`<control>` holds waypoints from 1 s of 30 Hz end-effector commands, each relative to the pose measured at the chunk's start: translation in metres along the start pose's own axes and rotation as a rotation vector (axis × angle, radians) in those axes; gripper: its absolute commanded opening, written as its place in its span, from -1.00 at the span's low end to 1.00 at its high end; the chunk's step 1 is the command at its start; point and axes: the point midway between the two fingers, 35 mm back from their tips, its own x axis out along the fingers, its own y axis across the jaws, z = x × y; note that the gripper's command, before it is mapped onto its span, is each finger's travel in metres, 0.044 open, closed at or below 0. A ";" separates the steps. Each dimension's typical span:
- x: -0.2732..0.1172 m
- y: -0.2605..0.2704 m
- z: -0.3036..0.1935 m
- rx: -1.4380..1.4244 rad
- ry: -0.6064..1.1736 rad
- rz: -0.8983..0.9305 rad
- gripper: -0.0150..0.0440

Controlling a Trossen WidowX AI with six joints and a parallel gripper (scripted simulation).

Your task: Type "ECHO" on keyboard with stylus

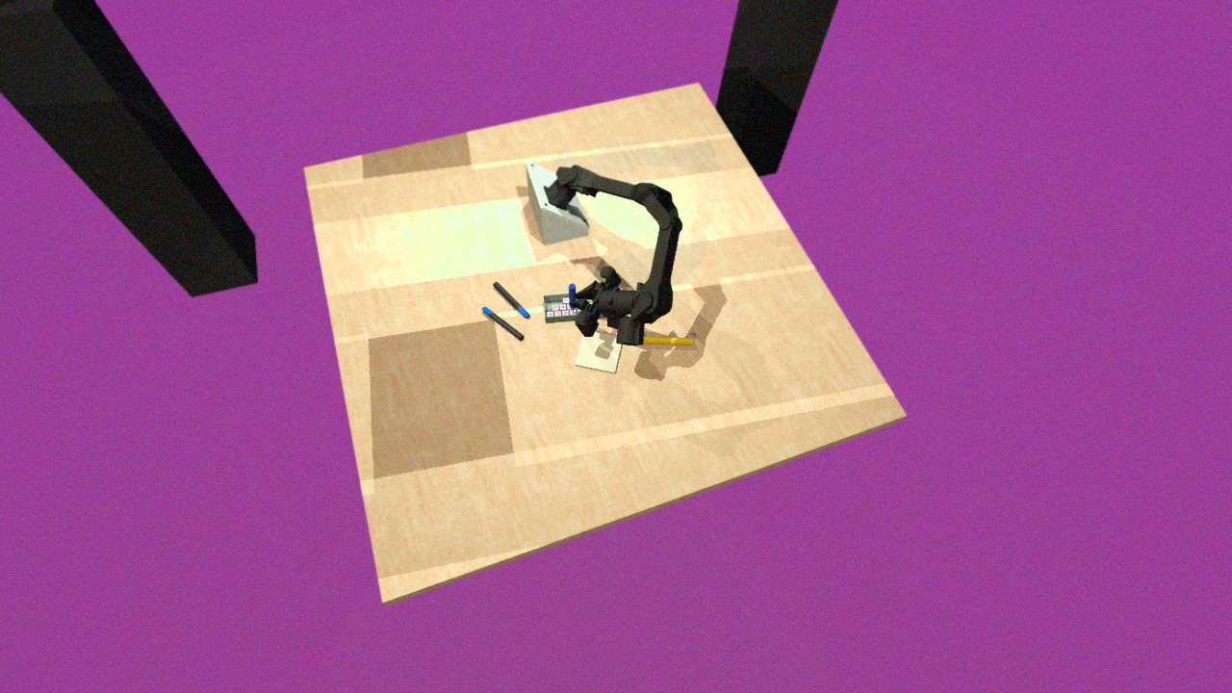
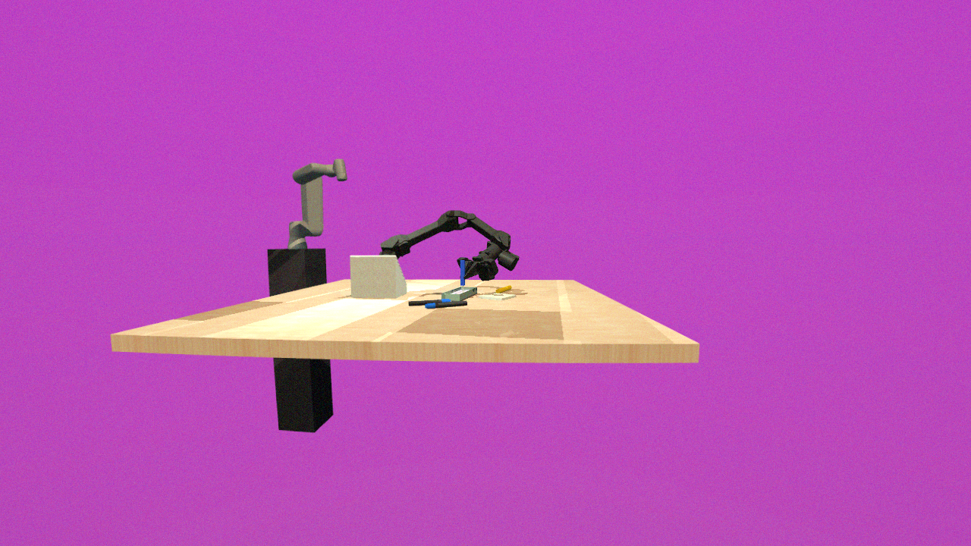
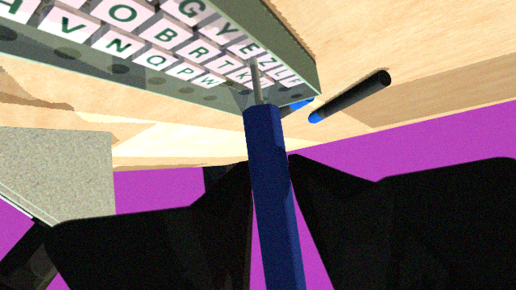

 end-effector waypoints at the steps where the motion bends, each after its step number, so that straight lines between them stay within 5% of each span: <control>1: 0.001 0.000 0.002 0.004 -0.003 0.002 -0.22; 30: 0.000 0.000 -0.001 0.004 -0.002 0.002 -0.22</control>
